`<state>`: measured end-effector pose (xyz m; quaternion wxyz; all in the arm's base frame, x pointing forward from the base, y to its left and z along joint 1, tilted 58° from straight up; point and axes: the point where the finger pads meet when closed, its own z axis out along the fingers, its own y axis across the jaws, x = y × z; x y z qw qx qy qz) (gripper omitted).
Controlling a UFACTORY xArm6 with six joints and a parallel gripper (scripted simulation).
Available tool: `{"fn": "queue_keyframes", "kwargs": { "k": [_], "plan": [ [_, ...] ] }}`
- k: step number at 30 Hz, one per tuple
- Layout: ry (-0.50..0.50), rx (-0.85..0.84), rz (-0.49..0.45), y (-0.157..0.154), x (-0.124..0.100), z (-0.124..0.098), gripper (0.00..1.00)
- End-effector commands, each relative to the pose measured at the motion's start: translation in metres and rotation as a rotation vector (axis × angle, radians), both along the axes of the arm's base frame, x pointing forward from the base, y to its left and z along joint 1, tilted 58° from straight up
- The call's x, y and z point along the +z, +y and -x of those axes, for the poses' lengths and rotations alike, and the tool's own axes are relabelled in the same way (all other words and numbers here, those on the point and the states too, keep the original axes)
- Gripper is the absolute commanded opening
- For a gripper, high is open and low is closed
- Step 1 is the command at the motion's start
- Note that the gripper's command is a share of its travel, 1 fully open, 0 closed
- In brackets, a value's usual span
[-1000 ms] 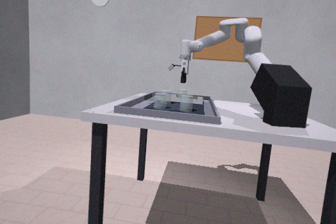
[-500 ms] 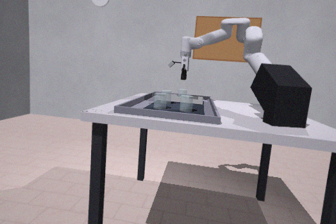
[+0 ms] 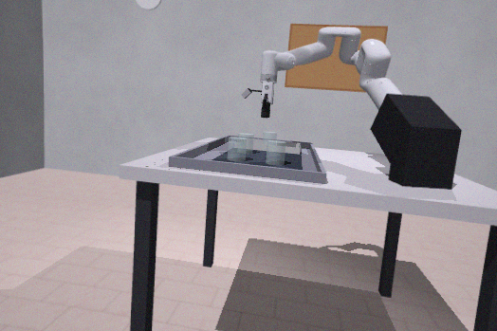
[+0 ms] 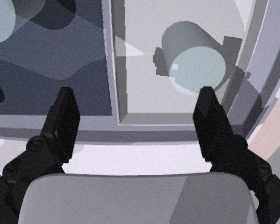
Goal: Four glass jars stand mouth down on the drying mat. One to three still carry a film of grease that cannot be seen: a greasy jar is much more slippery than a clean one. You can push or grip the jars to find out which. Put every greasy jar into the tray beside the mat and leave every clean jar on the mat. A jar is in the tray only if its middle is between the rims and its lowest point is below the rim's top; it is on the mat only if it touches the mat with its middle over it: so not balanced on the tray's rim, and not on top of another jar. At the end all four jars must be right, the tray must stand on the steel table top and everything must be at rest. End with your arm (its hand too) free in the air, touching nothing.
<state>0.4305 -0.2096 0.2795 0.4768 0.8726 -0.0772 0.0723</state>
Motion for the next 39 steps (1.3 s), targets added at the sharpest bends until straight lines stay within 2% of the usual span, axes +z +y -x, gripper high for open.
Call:
{"fn": "queue_keyframes", "kwargs": {
  "k": [1, 15, 17, 21, 23, 32, 39],
  "plan": [
    [-0.005, -0.003, 0.002, 0.007, -0.010, -0.011, 1.00],
    [-0.005, -0.003, 0.002, 0.061, -0.089, -0.071, 1.00],
    [-0.005, -0.003, 0.002, 0.061, -0.089, -0.071, 1.00],
    [-0.005, -0.003, 0.002, 0.076, -0.112, -0.089, 1.00],
    [-0.005, -0.003, 0.002, 0.076, -0.112, -0.089, 1.00],
    [-0.005, -0.003, 0.002, 0.030, -0.141, -0.091, 1.00],
    [-0.005, -0.003, 0.002, 0.030, -0.141, -0.091, 1.00]
  ]
}}
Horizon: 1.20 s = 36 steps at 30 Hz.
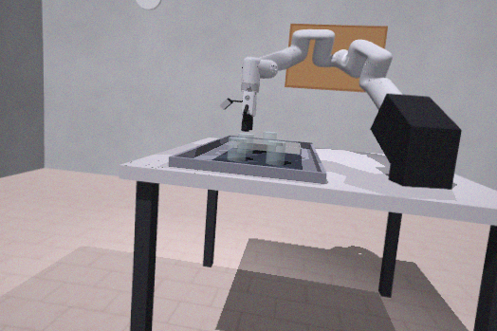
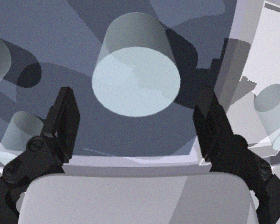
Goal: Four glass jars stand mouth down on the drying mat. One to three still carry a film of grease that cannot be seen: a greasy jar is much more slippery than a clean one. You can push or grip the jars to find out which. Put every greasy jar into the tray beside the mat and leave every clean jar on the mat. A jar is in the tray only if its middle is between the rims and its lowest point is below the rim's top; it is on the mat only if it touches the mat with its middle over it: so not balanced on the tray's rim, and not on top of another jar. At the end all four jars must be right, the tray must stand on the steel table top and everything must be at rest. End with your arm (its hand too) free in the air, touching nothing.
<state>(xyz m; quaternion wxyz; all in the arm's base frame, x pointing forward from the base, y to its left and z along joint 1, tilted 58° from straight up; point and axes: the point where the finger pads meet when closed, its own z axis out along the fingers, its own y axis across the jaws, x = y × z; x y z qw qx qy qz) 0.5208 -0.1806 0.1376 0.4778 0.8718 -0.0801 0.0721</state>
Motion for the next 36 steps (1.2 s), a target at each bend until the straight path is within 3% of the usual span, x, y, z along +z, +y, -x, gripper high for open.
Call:
{"fn": "queue_keyframes", "kwargs": {
  "k": [1, 36],
  "plan": [
    [-0.002, 0.002, 0.000, 0.001, 0.001, -0.001, 1.00],
    [-0.002, 0.002, 0.000, -0.041, -0.026, -0.004, 1.00]
  ]
}}
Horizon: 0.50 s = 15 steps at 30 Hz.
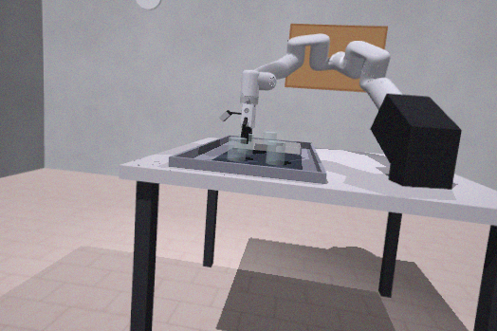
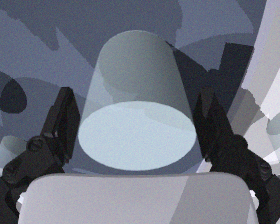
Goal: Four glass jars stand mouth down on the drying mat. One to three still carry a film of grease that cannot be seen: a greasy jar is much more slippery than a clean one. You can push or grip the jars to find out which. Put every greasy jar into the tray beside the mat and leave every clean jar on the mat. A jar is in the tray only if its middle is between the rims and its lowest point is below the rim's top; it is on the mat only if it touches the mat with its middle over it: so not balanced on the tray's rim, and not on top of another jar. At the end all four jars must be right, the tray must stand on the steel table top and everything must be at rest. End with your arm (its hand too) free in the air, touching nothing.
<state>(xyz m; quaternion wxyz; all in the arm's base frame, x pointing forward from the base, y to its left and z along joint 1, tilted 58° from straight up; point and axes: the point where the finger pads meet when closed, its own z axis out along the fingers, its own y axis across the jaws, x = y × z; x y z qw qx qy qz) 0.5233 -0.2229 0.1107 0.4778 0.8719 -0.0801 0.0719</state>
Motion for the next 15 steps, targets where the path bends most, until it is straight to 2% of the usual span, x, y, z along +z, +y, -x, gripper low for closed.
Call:
{"fn": "queue_keyframes", "kwargs": {
  "k": [1, 14, 15],
  "plan": [
    [-0.003, 0.002, 0.000, 0.0010, 0.0010, -0.0013, 0.92],
    [-0.003, 0.002, 0.000, 0.0010, 0.0010, -0.0013, 0.92],
    [-0.003, 0.002, 0.000, 0.0010, 0.0010, -0.0013, 0.89]
  ]
}}
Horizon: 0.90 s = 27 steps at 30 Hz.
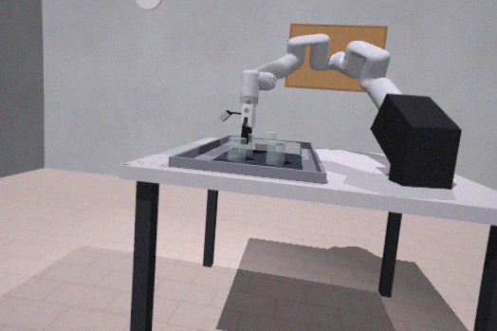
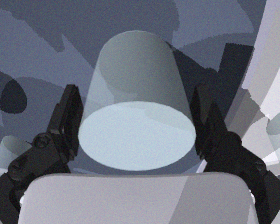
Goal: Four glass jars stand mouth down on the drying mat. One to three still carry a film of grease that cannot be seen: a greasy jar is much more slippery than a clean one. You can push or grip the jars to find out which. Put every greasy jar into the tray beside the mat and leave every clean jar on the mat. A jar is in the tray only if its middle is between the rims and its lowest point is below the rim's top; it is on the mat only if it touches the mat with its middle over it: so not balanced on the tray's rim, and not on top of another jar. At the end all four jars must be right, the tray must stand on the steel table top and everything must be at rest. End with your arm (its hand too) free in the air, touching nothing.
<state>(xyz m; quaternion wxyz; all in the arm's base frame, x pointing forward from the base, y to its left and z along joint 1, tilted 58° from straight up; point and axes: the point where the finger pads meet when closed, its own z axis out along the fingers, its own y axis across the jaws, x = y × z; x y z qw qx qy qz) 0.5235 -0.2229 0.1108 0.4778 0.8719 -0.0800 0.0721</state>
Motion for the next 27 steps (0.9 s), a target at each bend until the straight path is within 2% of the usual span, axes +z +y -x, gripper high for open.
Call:
{"fn": "queue_keyframes", "kwargs": {
  "k": [1, 27],
  "plan": [
    [-0.002, 0.002, 0.000, 0.0010, 0.0009, -0.0011, 0.89],
    [-0.002, 0.002, 0.000, 0.0010, 0.0009, -0.0011, 0.86]
  ]
}}
